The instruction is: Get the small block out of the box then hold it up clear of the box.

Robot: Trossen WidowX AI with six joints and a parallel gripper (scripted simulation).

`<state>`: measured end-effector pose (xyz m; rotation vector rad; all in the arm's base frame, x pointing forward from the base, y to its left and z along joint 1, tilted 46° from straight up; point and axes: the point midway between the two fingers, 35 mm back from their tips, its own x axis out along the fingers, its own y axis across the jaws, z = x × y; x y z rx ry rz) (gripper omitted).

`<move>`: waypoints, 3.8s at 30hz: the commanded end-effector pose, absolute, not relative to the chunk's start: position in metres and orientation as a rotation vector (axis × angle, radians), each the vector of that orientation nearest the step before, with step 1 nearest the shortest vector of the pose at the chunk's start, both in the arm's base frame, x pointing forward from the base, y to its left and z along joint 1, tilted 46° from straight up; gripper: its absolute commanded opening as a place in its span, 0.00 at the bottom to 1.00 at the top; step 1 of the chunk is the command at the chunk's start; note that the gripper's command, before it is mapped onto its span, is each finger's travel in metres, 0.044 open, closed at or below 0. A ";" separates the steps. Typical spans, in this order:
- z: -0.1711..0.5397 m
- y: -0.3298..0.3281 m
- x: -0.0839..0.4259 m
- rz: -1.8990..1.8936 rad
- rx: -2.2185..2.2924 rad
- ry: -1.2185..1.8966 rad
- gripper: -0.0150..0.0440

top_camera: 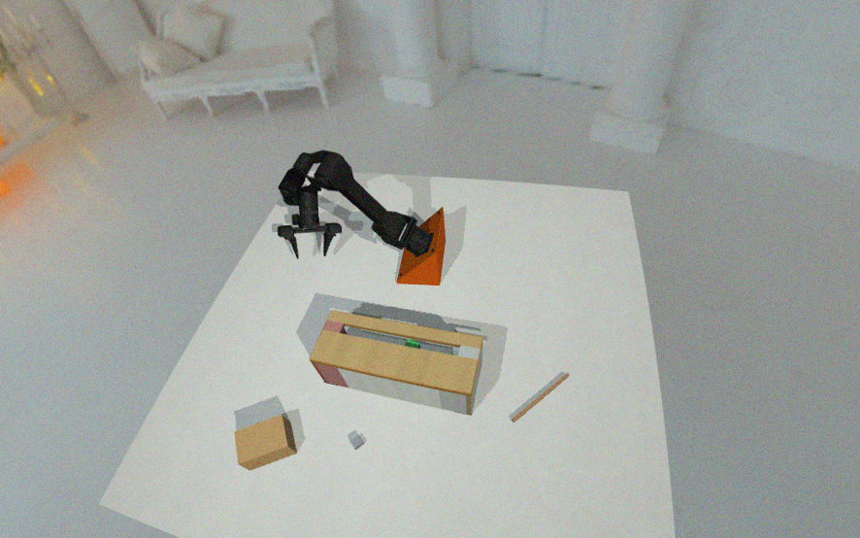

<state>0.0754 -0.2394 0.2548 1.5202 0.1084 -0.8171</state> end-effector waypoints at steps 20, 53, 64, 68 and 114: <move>0.252 -0.146 0.279 -0.510 1.244 0.702 0.93; 0.072 0.146 0.302 -1.194 0.754 1.065 0.93; 0.023 0.189 0.245 -1.315 0.488 0.400 0.93; 0.023 0.189 0.245 -1.315 0.488 0.400 0.93; -0.014 0.143 0.264 -1.315 0.485 0.399 0.93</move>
